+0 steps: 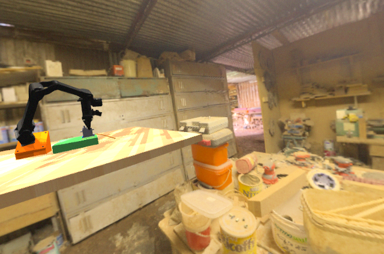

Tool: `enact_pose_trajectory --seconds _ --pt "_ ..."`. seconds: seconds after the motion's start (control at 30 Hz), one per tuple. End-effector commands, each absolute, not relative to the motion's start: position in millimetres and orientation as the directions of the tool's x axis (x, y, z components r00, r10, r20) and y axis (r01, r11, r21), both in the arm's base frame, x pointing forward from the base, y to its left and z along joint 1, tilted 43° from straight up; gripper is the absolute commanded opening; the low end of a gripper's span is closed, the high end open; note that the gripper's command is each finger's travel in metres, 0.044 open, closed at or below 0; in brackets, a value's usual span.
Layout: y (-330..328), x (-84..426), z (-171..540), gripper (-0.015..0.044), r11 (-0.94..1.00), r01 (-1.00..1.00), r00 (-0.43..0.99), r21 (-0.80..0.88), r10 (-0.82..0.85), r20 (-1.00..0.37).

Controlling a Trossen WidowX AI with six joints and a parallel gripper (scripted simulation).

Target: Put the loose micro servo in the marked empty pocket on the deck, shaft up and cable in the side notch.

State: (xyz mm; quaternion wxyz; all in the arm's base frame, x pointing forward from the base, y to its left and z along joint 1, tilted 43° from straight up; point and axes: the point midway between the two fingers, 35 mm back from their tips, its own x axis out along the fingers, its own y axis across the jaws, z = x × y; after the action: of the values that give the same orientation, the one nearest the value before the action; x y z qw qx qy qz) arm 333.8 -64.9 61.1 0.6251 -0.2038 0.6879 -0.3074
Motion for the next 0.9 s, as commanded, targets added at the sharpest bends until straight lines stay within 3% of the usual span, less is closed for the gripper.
enact_pose_trajectory --seconds 0.0,0.87 --pt "-63.9 334.7 61.2 0.0000 0.724 0.111 -0.130 -0.681 -0.669 -0.732" --pt "-69.2 335.2 56.5 0.0000 0.711 0.176 -0.130 -0.681 -0.669 -0.732"
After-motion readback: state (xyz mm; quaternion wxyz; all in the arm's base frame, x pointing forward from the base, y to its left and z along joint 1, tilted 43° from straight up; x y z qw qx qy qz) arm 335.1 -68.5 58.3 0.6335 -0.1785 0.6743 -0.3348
